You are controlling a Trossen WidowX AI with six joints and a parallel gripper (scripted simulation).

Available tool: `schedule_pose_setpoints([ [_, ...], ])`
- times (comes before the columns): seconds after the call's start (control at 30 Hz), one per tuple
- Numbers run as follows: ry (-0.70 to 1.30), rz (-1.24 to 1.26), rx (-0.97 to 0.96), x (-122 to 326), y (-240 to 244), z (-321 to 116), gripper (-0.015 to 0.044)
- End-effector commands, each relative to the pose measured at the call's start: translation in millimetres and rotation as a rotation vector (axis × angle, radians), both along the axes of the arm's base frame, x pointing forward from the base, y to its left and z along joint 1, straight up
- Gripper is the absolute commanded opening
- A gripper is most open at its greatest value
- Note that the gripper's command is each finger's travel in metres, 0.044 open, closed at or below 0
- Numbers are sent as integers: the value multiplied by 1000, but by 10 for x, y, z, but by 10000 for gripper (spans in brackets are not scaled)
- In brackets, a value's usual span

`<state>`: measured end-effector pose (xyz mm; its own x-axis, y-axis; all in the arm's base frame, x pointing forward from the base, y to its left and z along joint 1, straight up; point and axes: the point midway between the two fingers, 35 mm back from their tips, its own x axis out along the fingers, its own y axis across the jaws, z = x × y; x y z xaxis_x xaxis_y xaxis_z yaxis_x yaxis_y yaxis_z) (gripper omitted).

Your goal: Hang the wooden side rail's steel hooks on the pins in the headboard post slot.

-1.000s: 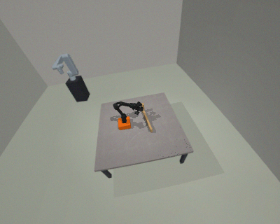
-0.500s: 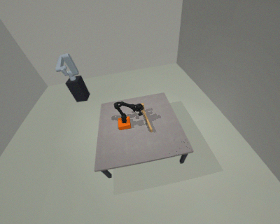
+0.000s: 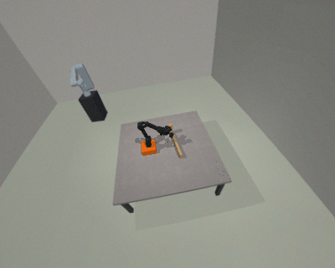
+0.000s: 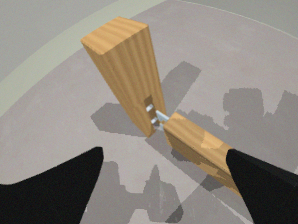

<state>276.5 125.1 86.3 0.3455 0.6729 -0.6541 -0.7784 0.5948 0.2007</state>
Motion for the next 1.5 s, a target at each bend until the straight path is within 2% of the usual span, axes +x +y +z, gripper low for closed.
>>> schedule_pose_setpoints([
  [0.0, -203, 198, -50, 17, -65, -19, 440],
  [0.87, -195, 191, -49, 21, -65, -19, 440],
  [1.47, 582, -560, -21, 385, -76, -17, 440],
])
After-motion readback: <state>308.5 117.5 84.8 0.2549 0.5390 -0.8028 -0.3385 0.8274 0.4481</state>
